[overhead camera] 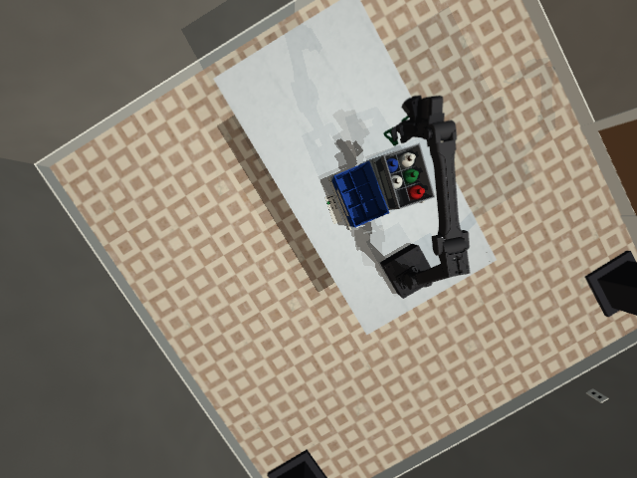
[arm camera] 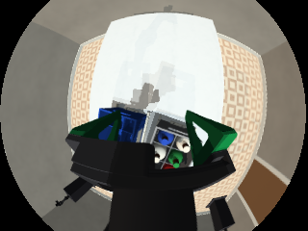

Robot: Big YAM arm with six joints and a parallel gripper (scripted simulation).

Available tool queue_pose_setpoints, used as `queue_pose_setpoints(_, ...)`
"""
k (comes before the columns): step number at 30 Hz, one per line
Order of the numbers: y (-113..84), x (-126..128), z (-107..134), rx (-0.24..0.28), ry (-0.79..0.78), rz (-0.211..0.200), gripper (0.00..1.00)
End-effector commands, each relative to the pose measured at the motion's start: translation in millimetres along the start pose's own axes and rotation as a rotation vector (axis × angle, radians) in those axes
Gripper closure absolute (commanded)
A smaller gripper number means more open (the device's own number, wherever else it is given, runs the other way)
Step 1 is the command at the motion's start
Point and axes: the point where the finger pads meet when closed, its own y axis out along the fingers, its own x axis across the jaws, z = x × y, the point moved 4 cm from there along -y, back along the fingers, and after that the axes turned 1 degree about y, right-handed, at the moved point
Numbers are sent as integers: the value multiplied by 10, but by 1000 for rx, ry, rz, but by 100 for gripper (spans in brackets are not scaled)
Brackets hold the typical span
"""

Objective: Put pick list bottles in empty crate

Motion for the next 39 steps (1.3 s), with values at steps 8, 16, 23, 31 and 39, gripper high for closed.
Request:
queue_pose_setpoints(8, -74, 18, -39, -14, -6, 4, 0)
queue_pose_setpoints(16, -74, 18, -39, -14, -6, 4, 0)
queue_pose_setpoints(23, -2, 1, 0, 0, 0, 0, 39)
queue_pose_setpoints(31, -2, 1, 0, 0, 0, 0, 39)
queue_pose_setpoints(39, -2, 1, 0, 0, 0, 0, 39)
